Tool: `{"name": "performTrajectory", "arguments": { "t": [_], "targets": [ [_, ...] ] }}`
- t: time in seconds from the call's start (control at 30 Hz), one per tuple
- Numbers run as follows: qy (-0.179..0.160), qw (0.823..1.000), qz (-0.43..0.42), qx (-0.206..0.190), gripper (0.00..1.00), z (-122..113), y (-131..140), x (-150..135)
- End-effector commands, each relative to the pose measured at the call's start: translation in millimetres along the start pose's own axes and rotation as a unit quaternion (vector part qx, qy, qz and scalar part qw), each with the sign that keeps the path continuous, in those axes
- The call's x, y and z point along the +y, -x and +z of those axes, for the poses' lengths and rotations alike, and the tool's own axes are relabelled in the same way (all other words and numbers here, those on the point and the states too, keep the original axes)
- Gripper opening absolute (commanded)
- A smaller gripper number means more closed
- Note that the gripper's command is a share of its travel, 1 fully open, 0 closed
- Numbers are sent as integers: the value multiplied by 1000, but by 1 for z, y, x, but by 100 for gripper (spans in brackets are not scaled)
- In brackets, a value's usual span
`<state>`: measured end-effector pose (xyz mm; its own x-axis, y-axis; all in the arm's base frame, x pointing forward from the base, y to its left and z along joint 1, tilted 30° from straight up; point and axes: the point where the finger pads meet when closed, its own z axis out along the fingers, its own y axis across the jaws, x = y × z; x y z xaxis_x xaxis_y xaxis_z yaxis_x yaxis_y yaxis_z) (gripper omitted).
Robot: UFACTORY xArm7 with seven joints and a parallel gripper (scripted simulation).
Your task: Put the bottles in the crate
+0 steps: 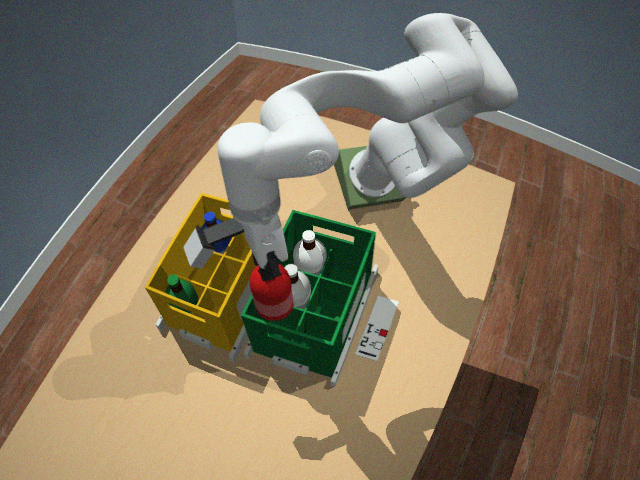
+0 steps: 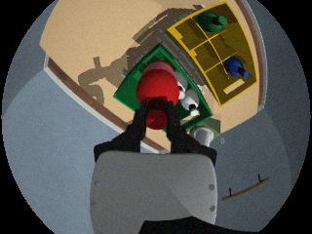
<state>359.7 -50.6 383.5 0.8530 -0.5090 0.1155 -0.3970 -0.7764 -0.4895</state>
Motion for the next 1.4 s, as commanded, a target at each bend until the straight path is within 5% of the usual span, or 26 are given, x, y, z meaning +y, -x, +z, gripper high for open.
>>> {"name": "performTrajectory", "arguments": {
  "t": [0.0,1.37],
  "targets": [
    [-1,1000,0,2,0,3,-1,0],
    [-1,1000,0,2,0,38,-1,0]
  ]
}}
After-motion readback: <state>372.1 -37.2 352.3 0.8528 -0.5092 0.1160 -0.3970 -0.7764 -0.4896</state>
